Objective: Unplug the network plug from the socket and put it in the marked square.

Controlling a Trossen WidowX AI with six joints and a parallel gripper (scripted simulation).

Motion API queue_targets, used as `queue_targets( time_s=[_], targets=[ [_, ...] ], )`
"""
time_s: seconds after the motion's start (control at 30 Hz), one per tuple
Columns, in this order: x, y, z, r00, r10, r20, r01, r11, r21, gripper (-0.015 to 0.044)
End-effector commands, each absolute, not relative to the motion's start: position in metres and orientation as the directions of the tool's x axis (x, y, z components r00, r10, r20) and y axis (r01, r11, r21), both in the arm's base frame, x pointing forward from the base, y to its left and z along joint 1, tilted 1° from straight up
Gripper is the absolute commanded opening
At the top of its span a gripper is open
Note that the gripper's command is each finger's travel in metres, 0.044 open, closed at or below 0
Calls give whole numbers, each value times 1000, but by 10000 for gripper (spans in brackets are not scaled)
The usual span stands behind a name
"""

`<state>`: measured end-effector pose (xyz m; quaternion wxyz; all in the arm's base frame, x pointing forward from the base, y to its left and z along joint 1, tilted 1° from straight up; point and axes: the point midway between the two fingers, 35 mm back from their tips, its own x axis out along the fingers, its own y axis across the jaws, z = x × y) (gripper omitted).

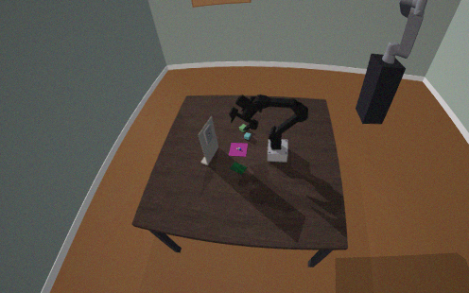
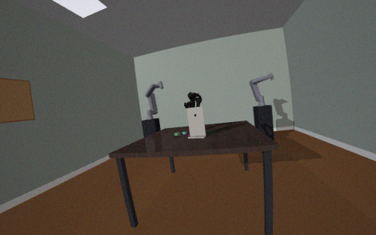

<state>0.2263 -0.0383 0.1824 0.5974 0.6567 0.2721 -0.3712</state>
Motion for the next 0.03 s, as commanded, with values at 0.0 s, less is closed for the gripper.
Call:
queue_targets(
  time_s=[0.0],
  targets=[
    [226, -38, 183, 576, -82, -813, 802, -133, 582, 440]
  ],
)
